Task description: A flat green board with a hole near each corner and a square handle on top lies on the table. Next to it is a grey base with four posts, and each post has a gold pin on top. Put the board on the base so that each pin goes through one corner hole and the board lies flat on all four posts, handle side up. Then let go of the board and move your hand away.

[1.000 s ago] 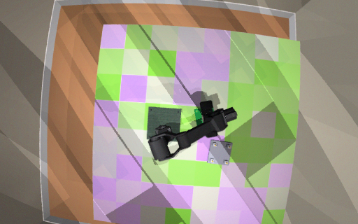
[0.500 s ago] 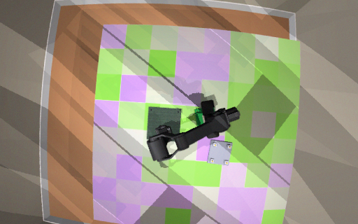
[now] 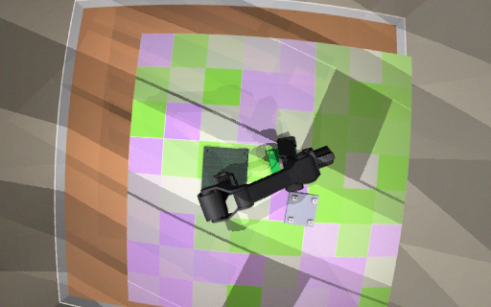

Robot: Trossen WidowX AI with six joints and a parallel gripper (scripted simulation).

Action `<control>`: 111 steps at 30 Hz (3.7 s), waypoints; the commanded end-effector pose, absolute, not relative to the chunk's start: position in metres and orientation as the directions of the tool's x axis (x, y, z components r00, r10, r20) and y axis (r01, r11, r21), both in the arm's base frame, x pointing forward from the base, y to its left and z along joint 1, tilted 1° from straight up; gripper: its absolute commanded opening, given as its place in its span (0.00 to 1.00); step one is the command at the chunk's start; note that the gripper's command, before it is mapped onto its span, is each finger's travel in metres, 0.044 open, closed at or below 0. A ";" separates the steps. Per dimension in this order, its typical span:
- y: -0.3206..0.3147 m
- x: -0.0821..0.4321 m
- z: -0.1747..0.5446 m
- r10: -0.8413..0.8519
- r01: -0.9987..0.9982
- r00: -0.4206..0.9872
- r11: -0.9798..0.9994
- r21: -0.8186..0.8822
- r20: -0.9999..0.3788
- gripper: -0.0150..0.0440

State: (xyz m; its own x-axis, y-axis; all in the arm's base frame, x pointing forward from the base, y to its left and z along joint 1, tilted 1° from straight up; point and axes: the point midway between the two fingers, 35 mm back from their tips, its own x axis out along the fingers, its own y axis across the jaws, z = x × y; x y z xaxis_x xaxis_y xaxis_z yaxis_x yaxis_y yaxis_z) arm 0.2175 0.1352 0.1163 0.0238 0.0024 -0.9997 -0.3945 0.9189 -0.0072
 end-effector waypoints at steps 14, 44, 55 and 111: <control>0.127 0.230 0.137 0.008 -0.371 0.037 0.929 -0.006 -0.999 0.25; 0.083 0.277 0.142 -0.002 -0.239 0.043 0.971 -0.012 -0.999 0.25; 0.065 0.293 0.144 -0.002 -0.210 0.043 0.978 -0.011 -0.999 0.25; -0.048 0.348 0.143 -0.011 -0.071 0.045 0.997 -0.014 -0.999 0.25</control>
State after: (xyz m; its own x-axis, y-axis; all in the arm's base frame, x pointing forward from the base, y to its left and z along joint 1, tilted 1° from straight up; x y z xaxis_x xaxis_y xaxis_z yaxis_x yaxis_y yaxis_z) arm 0.3473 -0.0478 0.1416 0.0424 -0.0123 -0.9990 -0.0677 0.9976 -0.0151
